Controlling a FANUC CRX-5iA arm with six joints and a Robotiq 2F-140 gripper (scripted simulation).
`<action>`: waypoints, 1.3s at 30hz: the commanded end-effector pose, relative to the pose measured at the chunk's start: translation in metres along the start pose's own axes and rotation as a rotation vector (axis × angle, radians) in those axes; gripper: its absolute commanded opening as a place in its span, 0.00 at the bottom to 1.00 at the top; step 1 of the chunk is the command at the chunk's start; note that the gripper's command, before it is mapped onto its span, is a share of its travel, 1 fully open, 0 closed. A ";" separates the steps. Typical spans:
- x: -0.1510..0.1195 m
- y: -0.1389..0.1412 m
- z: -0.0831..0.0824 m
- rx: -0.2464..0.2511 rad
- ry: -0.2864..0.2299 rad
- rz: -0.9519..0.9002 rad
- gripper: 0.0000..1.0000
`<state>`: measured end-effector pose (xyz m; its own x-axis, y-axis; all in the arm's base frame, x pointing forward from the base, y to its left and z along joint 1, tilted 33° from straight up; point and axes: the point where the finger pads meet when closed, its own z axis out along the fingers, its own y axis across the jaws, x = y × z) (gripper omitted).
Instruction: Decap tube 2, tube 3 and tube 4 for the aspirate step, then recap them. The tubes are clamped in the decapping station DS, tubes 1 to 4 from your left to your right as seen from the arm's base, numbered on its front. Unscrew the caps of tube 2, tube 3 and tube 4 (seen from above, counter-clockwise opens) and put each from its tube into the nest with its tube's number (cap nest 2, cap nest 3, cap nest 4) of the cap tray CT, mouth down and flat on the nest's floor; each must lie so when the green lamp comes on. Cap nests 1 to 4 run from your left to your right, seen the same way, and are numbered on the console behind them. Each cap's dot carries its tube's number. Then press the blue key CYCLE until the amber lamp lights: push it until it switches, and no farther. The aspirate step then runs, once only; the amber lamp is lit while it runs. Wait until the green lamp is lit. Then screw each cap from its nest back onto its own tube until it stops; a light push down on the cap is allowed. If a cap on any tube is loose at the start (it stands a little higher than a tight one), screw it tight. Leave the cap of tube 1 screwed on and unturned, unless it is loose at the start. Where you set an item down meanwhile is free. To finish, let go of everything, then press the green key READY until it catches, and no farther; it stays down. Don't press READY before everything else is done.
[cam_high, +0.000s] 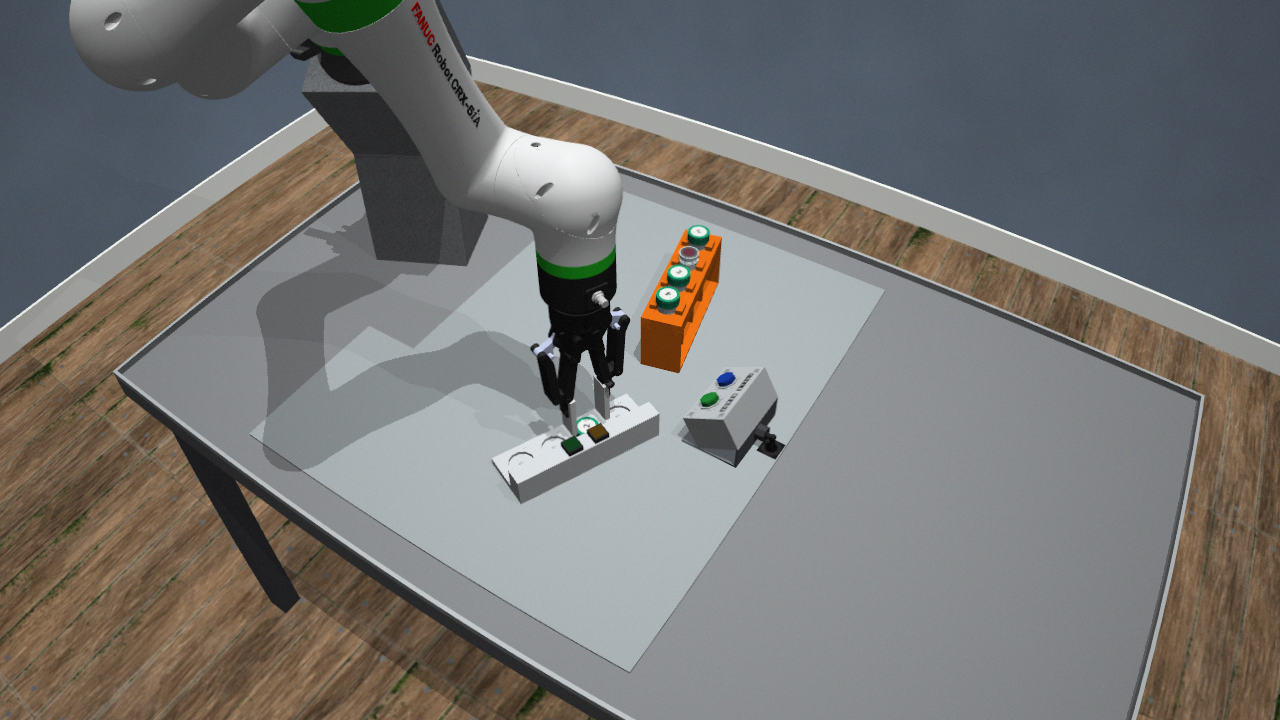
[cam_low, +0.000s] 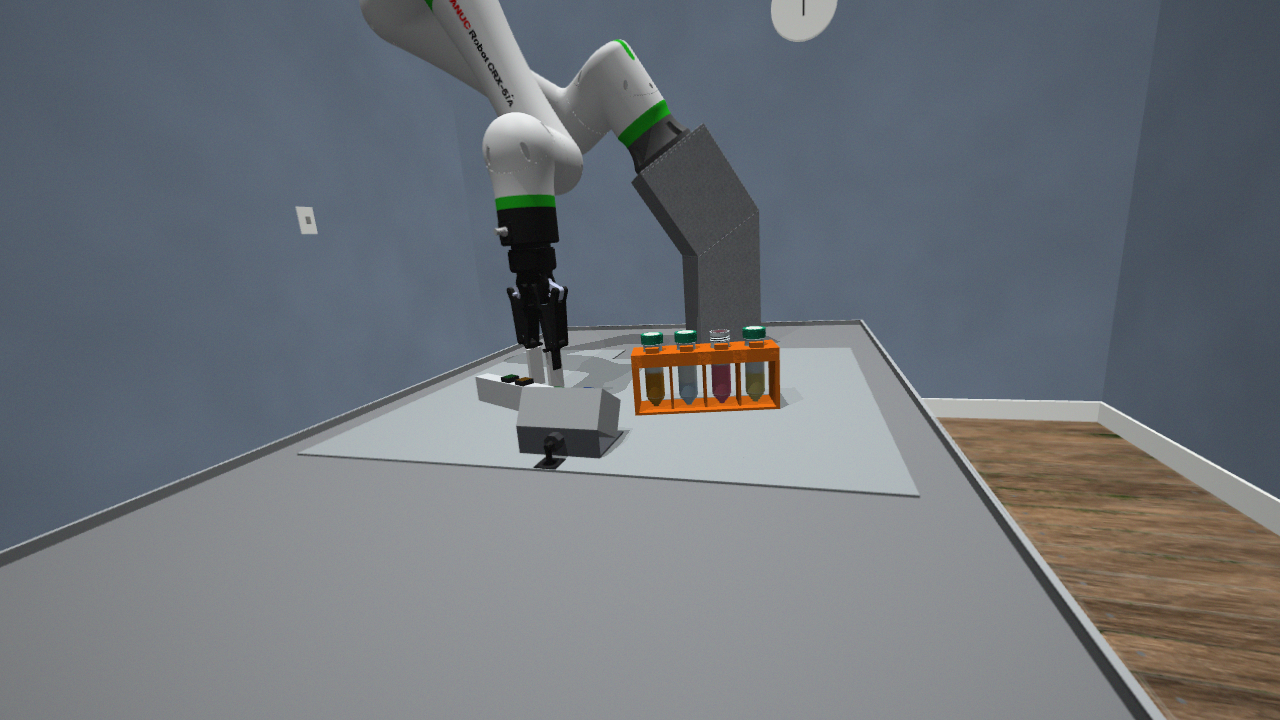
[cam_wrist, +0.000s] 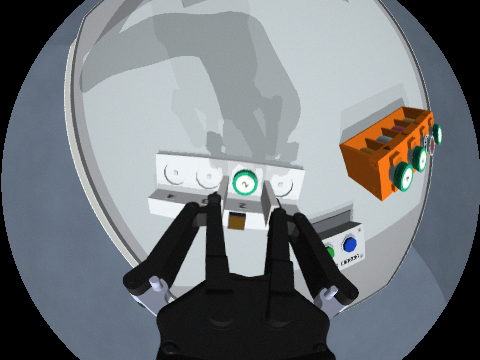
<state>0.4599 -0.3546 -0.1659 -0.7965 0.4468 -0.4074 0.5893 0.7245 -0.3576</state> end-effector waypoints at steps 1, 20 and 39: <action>0.000 0.000 -0.021 0.001 0.002 0.000 0.29; 0.000 0.000 -0.106 0.001 0.002 0.000 0.29; 0.017 0.038 -0.124 0.000 0.002 0.401 0.35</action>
<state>0.4472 -0.2726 -0.0718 -0.6908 0.5683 -0.4470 0.7109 0.6466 -0.2765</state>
